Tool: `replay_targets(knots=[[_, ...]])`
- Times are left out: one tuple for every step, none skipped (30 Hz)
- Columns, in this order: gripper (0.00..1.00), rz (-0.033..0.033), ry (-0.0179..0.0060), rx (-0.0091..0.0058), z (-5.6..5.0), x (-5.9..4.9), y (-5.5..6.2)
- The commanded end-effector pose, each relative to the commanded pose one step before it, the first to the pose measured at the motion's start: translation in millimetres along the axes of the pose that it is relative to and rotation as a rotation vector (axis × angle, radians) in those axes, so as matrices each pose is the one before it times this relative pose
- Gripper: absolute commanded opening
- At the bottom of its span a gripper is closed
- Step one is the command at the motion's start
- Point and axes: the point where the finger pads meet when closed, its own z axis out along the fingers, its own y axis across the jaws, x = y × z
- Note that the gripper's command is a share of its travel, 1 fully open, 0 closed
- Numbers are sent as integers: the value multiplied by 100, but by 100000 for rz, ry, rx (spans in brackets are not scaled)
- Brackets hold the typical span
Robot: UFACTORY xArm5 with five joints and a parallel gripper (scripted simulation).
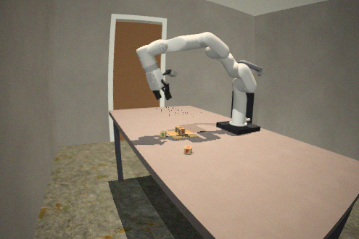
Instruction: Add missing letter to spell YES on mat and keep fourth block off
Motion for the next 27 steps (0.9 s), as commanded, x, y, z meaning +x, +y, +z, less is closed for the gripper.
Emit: replay_targets(knots=[[100,-946,-187,39,-257,-54,-16],[100,0,0,0,0,0,0],[100,0,0,0,0,0,0],[100,0,0,0,0,0,0],[100,0,0,0,0,0,0],[100,0,0,0,0,0,0],[100,0,0,0,0,0,0],[100,0,0,0,0,0,0],[100,-4323,-641,143,-546,-231,-86],[100,-4532,-665,180,-560,-220,-96],[100,0,0,0,0,0,0],[100,0,0,0,0,0,0],[100,0,0,0,0,0,0],[100,0,0,0,0,0,0],[100,0,0,0,0,0,0],[100,0,0,0,0,0,0],[100,0,0,0,0,0,0],[100,0,0,0,0,0,0],[100,0,0,0,0,0,0],[100,0,0,0,0,0,0],[100,0,0,0,0,0,0],[100,0,0,0,0,0,0],[100,0,0,0,0,0,0],[100,0,0,0,0,0,0],[100,0,0,0,0,0,0],[100,-4739,-685,221,-571,-205,-105],[100,-4943,-703,265,-580,-188,-112]])
